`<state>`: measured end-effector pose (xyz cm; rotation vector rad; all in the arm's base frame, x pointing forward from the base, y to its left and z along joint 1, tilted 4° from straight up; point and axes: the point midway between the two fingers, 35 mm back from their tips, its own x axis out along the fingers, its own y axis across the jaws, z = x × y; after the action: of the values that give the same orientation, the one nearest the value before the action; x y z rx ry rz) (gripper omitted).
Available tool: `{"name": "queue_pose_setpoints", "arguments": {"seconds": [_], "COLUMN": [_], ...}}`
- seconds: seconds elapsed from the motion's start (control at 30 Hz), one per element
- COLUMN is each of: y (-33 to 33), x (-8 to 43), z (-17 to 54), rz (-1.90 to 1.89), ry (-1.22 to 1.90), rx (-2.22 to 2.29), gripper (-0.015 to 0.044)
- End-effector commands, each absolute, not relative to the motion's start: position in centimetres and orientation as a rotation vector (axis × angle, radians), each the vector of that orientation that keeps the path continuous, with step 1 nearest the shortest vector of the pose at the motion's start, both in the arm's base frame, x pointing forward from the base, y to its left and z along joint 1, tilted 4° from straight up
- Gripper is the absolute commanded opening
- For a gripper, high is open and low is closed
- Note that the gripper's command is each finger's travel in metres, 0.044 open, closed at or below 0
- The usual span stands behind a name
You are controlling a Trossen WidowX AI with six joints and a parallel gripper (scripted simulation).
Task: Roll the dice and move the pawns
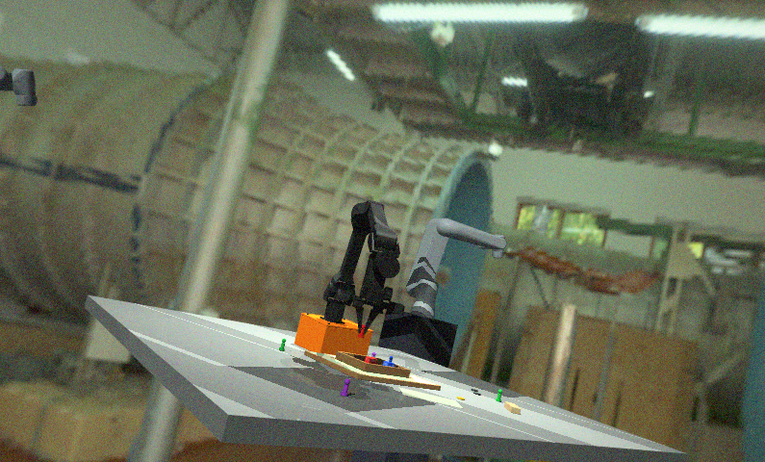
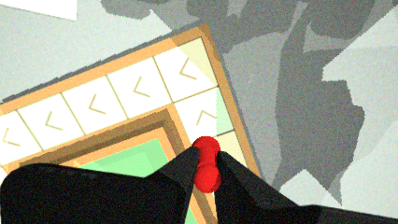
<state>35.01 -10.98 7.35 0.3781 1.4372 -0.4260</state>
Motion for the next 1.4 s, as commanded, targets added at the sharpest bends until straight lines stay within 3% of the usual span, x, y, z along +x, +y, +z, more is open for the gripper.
{"name": "queue_pose_setpoints", "arguments": {"seconds": [0.0,0.2,1.27,1.37], "y": [-11.0,-10.9,-11.1,-11.1], "x": [36.9,38.9,39.4,39.5], "z": [5.9,4.1,-1.1,-0.5], "rz": [-0.428,-0.428,-0.428,-0.424], "ry": [1.433,1.432,1.432,1.425], "rx": [0.381,0.381,0.381,0.380], "gripper": [0.0000,0.0000,0.0000,0.0079]}}
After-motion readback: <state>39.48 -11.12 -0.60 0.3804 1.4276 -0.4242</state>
